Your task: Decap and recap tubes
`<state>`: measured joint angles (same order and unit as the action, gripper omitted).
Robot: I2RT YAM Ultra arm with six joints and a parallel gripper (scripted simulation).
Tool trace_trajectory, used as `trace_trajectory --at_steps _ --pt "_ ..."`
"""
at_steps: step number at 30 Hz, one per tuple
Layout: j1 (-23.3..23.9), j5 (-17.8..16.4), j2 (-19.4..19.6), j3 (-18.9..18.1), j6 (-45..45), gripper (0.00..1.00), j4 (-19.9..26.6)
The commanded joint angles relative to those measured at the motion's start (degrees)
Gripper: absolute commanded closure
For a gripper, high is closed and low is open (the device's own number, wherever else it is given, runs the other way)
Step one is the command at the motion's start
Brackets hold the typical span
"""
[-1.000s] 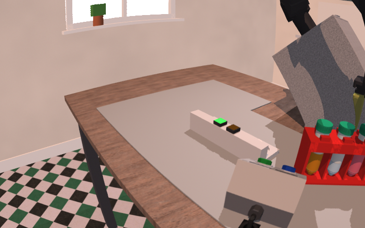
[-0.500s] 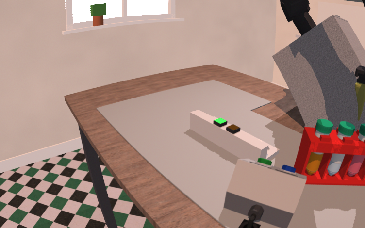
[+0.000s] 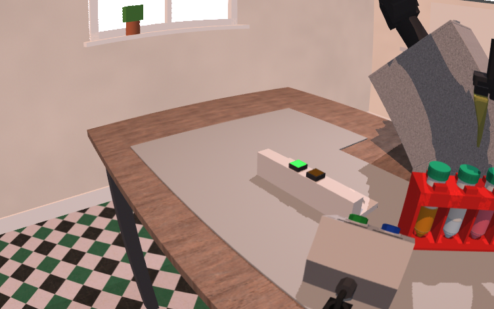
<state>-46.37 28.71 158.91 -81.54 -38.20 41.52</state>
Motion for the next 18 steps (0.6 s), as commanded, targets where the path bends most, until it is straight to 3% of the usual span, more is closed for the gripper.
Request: trace_trajectory --at_steps 1,2,6,9,13,18 --pt "2.43 2.2 -2.53 0.43 17.15 0.51 -0.32" --pt "3.61 2.68 -3.41 0.83 22.32 0.51 -0.44" --pt "3.59 2.72 -3.42 0.88 23.14 0.51 -0.5" --pt "3.88 2.81 -3.62 0.93 36.66 0.51 -0.47" --pt "3.86 2.84 -3.63 0.98 47.3 0.51 -0.54" --pt "3.84 2.83 -3.62 0.96 47.5 0.51 -0.51"
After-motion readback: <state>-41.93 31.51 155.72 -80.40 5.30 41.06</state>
